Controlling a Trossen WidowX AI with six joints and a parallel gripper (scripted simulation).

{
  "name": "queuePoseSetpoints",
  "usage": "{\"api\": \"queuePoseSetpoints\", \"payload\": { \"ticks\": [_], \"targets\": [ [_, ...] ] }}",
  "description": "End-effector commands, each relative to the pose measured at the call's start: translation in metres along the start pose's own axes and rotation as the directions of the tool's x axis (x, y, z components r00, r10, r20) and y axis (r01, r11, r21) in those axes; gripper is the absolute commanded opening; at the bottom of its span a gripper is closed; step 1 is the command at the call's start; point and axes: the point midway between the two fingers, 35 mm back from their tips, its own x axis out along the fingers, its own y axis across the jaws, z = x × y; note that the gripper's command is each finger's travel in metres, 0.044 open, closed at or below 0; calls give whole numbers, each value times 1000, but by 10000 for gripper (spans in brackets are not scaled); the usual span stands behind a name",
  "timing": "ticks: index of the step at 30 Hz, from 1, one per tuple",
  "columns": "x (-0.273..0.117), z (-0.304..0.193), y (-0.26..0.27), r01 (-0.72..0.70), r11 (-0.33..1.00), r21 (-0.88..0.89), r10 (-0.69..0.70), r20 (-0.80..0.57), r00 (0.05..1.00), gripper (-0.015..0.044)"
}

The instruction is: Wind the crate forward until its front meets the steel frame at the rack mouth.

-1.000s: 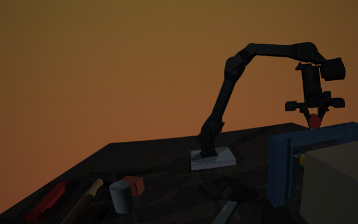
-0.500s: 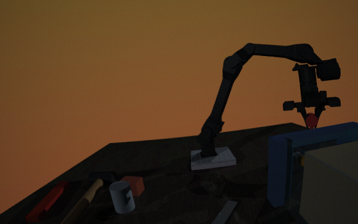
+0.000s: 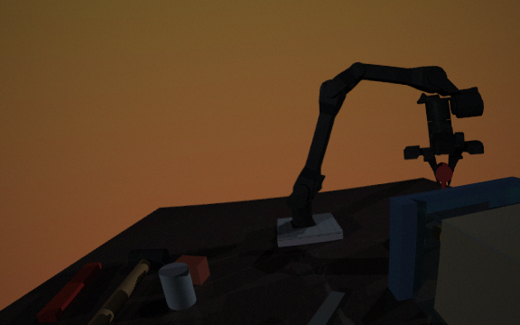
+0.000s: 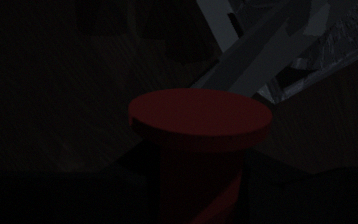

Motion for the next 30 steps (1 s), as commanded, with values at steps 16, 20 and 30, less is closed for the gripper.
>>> {"api": "queuePoseSetpoints", "payload": {
  "ticks": [16, 20, 30],
  "targets": [
    [2, -21, -32, 30, 1000, -8, -30, -17, 999, 0],
    [2, -23, -38, 31, 1000, -8, -31, -17, 999, 0],
    [1, -27, -53, 32, 999, -8, -32, -18, 999, 0]
  ]
}}
